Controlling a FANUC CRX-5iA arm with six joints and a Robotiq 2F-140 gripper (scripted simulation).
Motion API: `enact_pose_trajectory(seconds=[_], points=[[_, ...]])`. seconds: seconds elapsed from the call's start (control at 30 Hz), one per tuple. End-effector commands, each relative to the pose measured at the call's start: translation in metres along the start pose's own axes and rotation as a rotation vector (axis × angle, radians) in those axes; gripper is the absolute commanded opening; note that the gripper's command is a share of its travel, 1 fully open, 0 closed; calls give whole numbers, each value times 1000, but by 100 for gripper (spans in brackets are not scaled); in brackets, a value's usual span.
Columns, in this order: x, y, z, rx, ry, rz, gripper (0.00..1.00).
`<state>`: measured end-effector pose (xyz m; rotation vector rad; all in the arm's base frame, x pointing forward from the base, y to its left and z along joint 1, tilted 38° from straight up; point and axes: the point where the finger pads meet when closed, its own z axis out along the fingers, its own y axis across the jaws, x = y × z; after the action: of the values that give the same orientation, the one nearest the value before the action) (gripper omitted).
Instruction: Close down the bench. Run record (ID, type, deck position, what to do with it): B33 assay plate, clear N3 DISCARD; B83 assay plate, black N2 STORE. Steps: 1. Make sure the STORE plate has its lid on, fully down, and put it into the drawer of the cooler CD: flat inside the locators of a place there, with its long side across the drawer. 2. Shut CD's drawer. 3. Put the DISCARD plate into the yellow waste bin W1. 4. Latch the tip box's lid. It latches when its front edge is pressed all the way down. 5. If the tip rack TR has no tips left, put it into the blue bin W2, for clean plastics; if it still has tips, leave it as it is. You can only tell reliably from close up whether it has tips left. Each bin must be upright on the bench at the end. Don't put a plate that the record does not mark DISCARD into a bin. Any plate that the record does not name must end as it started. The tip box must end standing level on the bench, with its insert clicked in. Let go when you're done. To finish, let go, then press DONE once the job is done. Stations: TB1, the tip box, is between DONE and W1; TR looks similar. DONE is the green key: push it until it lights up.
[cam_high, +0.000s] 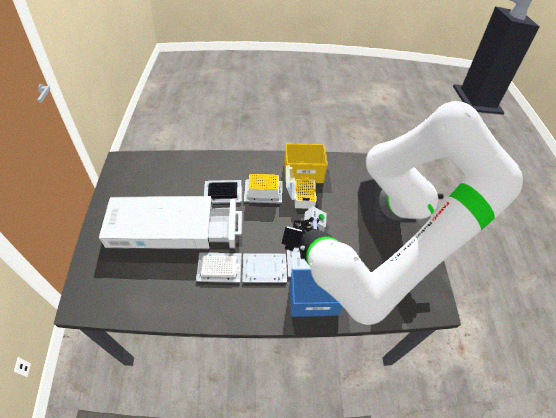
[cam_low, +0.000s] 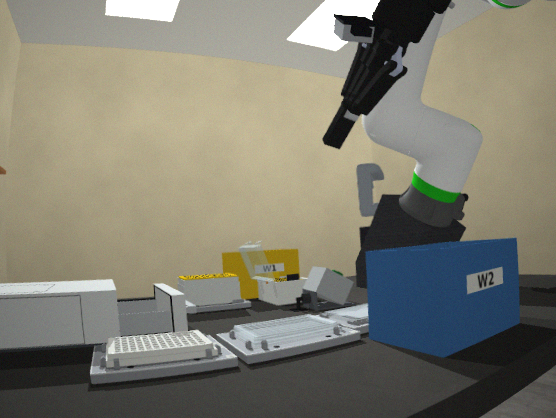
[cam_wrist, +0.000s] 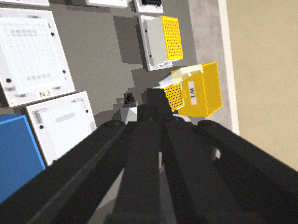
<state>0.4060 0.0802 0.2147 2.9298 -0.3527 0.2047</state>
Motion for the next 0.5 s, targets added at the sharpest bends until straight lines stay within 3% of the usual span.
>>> enact_pose_trajectory(seconds=[0.0, 0.07, 0.13, 0.2, 0.3, 0.37, 0.47], points=[[0, 7, 15, 8, -48, -19, 10], [-1, 11, 24, 27, -105, -41, 10], [-1, 13, 30, 27, -105, -41, 10], [-2, 17, 39, 53, -157, -61, 10], [-3, 19, 44, 53, -157, -61, 10], [-3, 22, 53, 86, -206, -79, 10], [-4, 24, 59, 86, -206, -79, 10]])
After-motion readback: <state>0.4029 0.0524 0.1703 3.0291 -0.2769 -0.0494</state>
